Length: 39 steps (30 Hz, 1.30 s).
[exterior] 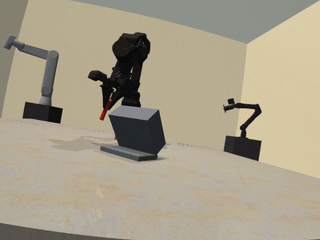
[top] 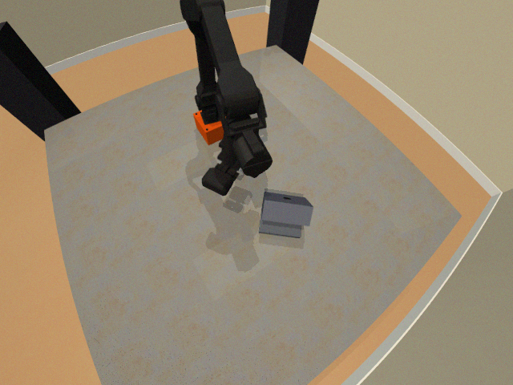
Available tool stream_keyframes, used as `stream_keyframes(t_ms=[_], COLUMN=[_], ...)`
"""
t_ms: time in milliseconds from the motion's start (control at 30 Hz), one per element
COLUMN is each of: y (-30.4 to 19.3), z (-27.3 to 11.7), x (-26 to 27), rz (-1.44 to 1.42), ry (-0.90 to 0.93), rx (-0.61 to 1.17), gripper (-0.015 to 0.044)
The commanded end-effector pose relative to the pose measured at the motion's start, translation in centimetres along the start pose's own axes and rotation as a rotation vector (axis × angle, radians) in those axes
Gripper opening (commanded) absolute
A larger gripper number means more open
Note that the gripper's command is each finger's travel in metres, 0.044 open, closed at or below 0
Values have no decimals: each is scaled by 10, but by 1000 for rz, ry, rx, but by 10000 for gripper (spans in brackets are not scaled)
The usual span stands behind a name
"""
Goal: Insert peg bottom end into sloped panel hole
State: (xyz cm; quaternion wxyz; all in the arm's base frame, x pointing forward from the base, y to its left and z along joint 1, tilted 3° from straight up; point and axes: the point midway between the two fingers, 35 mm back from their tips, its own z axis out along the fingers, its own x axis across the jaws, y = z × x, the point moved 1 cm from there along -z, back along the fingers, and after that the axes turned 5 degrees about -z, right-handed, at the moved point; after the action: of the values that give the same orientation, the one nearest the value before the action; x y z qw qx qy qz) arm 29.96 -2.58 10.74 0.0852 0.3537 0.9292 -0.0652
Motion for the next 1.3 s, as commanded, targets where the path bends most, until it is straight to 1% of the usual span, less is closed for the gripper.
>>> stream_keyframes(t_ms=[0, 1267], y=[2, 35], z=[1, -8], x=[3, 21], rz=[-33, -314], ry=[-13, -154], rx=[13, 64], gripper=[0, 0])
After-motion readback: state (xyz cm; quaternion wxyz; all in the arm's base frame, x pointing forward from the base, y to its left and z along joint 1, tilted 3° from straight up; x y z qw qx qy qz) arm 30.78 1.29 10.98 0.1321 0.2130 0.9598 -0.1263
